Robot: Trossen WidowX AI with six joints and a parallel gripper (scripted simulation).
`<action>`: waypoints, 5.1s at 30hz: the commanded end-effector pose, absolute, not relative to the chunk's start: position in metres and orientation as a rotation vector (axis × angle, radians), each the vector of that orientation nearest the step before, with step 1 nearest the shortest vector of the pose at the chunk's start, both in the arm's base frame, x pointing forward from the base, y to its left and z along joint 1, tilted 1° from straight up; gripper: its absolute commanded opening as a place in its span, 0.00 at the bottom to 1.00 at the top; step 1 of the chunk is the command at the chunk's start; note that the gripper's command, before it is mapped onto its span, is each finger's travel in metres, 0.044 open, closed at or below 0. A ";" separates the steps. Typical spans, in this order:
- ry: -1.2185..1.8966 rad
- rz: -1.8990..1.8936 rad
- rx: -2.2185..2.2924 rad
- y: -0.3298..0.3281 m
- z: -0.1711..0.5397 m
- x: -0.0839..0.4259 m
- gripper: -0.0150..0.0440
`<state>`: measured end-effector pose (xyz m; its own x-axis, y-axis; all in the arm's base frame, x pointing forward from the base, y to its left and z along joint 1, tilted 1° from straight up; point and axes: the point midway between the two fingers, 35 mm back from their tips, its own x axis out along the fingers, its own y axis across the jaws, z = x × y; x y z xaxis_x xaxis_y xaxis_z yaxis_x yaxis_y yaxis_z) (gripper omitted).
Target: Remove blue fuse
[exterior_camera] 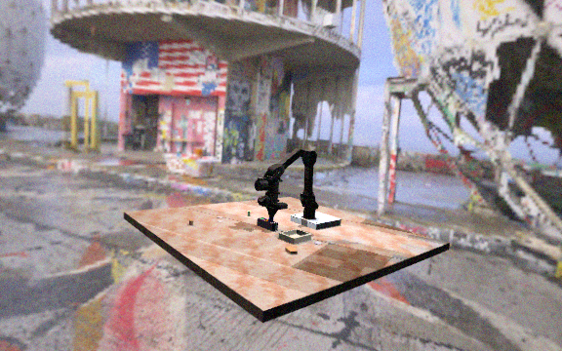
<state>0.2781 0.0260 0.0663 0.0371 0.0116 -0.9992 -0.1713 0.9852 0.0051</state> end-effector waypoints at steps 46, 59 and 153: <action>1.525 0.140 -0.133 0.025 0.104 0.276 0.25; 1.525 0.143 -0.129 0.084 0.106 0.281 0.25; 1.530 0.157 -0.122 0.220 0.105 0.246 0.81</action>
<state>0.2458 0.2201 0.1049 0.0340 0.0255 -0.9991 -0.1779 0.9839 0.0191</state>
